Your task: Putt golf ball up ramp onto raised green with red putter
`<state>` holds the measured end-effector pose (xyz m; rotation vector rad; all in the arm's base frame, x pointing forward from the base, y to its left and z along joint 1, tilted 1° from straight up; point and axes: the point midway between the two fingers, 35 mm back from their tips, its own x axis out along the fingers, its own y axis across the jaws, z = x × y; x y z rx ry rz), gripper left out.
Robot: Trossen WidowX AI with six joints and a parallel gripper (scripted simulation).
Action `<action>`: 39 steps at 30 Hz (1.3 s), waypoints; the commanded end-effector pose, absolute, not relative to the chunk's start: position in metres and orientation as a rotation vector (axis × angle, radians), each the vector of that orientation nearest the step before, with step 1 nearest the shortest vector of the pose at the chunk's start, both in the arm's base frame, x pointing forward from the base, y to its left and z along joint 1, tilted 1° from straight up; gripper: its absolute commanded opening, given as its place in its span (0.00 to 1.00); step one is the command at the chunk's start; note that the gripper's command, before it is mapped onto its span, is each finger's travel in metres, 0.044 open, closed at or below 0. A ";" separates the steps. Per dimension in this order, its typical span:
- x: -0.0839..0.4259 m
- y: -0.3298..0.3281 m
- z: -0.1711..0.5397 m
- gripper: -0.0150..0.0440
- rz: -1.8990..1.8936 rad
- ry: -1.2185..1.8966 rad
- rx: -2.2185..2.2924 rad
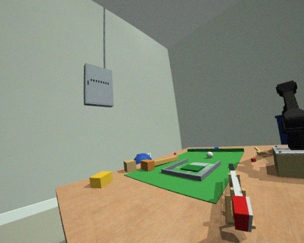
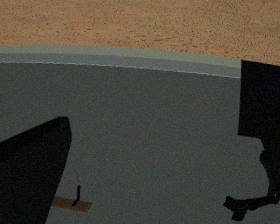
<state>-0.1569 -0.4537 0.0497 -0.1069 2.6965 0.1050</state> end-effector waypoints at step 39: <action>0.311 -0.228 0.037 1.00 0.477 1.696 -1.128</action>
